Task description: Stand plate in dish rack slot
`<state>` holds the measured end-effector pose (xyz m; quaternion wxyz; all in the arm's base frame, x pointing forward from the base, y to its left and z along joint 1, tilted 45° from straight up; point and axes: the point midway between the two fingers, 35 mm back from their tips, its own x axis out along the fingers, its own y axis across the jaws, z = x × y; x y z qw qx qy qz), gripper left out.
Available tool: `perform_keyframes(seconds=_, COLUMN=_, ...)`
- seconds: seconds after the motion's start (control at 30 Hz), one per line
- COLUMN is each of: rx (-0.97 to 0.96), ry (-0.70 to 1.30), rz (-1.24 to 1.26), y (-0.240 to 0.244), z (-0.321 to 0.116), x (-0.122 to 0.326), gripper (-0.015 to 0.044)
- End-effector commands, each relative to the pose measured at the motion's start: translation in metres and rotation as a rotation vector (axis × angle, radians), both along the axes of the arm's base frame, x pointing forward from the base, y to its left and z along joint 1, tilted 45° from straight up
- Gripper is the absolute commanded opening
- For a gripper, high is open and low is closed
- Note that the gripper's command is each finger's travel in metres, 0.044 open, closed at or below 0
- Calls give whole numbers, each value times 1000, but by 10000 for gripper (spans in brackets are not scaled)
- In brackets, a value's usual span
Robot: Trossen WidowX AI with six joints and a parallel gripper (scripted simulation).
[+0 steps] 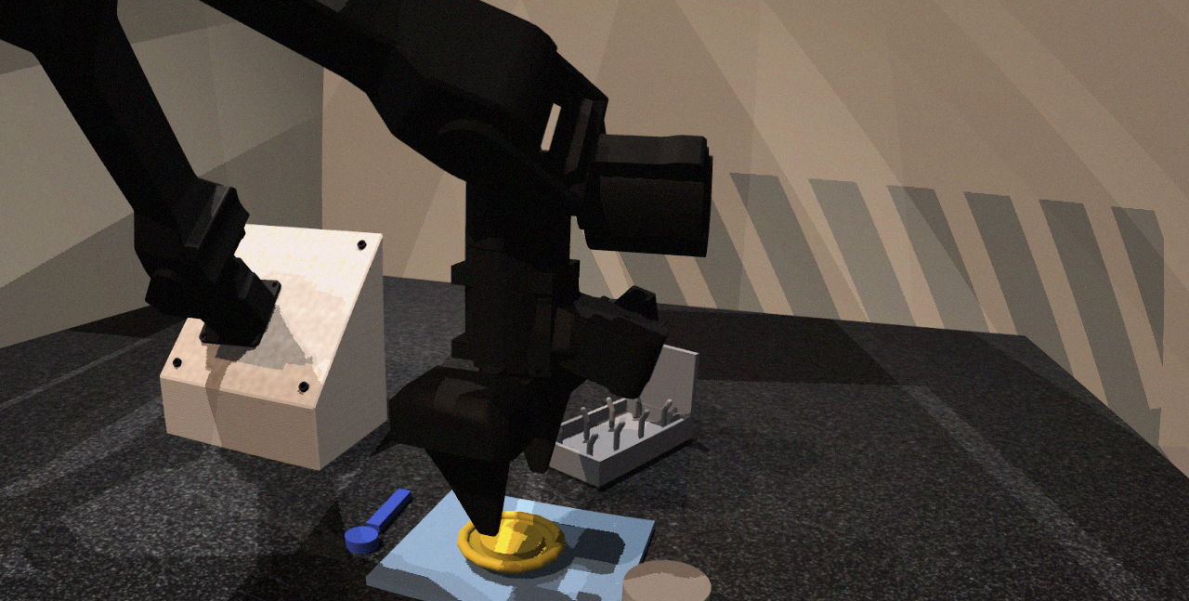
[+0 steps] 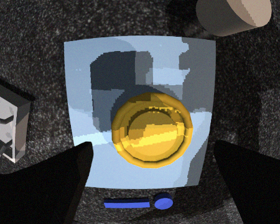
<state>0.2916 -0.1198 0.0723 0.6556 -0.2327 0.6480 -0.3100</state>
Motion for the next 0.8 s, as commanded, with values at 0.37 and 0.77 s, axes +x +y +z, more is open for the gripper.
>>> perform_keyframes(seconds=0.37, rx=-5, ry=6, rz=3, y=-18, z=-18, x=-2, gripper=400)
perform_keyframes(seconds=0.77, rx=-7, ry=6, rz=3, y=-28, z=-28, x=-4, gripper=374)
